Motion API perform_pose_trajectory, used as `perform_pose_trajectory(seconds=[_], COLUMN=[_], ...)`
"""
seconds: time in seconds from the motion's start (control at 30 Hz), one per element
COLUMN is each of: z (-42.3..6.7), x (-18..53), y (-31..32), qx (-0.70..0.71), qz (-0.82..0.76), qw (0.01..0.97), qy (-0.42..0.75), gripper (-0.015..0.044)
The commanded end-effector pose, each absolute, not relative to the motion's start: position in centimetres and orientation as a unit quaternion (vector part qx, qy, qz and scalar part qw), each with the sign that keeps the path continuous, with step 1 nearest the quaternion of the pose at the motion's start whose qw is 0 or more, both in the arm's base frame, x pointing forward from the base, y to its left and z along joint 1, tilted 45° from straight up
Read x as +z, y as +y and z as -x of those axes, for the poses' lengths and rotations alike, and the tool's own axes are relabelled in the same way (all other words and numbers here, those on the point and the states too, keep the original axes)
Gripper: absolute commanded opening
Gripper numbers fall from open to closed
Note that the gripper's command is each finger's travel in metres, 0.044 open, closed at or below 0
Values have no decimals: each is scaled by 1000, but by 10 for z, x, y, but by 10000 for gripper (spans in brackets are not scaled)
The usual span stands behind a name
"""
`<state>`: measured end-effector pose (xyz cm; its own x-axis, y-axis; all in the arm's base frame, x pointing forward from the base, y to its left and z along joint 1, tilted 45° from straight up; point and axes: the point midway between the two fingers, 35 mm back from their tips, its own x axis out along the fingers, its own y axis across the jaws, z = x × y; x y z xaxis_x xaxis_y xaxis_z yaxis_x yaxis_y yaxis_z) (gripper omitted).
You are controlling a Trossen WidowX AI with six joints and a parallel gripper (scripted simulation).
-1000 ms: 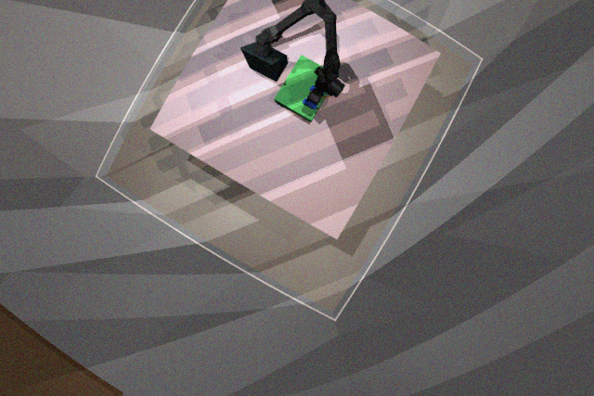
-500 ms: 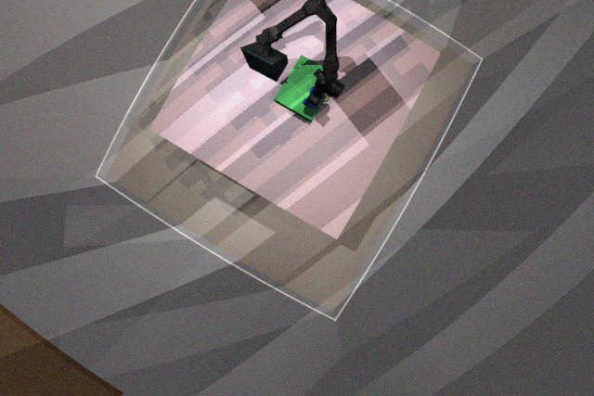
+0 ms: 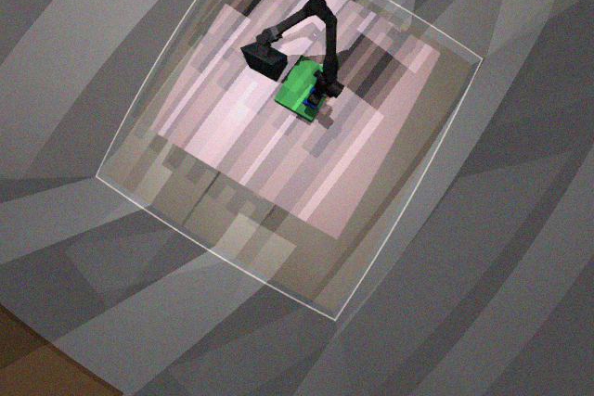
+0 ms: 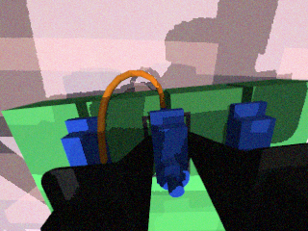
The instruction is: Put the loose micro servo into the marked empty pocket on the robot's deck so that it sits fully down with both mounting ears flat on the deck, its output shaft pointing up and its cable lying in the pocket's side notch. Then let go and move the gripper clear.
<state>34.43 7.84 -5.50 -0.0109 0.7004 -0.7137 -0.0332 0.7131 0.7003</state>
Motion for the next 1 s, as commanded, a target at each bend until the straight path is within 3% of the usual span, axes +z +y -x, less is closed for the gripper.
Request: perform_pose_trajectory(seconds=[0.0,0.33,0.47,0.67,0.97], z=[-344,-339,-318,-244,-237], x=[-55,-30,-21,10,17], y=[78,53,39,7,0], qx=[279,278,273,275,276], qz=[-258,-258,-260,-257,-257], qw=[655,655,656,654,654], qy=[654,654,654,656,656], gripper=[187,187,293,440,440])
